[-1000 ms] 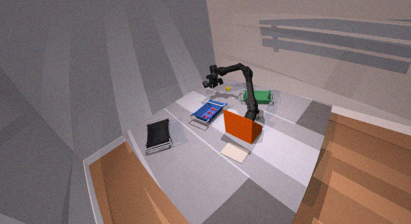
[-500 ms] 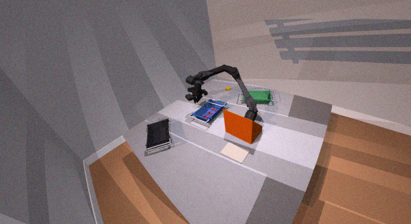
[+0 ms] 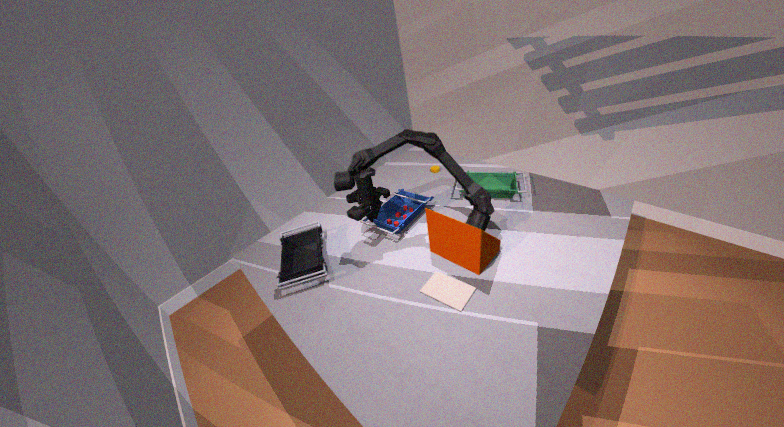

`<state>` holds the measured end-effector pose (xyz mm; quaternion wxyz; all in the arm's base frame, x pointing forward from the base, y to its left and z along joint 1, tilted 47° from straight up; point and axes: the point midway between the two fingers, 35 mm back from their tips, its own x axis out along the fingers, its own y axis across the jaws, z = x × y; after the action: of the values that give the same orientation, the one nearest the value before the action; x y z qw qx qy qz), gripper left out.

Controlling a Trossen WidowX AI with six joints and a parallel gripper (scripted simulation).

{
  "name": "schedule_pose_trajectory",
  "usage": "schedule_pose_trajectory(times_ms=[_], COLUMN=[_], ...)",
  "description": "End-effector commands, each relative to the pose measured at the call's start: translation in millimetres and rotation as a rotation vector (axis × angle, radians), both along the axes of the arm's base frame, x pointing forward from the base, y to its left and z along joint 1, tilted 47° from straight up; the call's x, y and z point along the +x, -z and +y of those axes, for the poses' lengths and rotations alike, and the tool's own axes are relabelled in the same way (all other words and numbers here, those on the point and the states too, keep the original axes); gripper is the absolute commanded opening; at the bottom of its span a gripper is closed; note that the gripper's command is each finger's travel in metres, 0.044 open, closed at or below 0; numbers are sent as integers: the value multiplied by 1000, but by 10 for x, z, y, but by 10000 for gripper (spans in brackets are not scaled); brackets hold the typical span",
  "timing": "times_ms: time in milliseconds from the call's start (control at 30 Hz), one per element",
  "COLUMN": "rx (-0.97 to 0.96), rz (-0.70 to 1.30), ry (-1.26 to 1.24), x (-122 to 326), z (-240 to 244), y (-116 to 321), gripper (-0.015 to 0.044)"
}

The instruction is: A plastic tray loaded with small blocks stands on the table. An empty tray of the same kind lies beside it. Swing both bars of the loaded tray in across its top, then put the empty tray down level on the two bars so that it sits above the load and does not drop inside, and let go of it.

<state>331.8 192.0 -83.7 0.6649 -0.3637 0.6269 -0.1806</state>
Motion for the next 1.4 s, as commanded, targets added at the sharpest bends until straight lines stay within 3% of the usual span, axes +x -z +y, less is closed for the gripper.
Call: schedule_pose_trajectory(times_ms=[0, 600, 1367], rx=[-2, -5, -7], rz=[-2, -3, -2], ry=[21, 21, 21], x=[17, 96, 155], z=[-50, -463, -579], y=[5, 407, -191], gripper=[83, 83, 83])
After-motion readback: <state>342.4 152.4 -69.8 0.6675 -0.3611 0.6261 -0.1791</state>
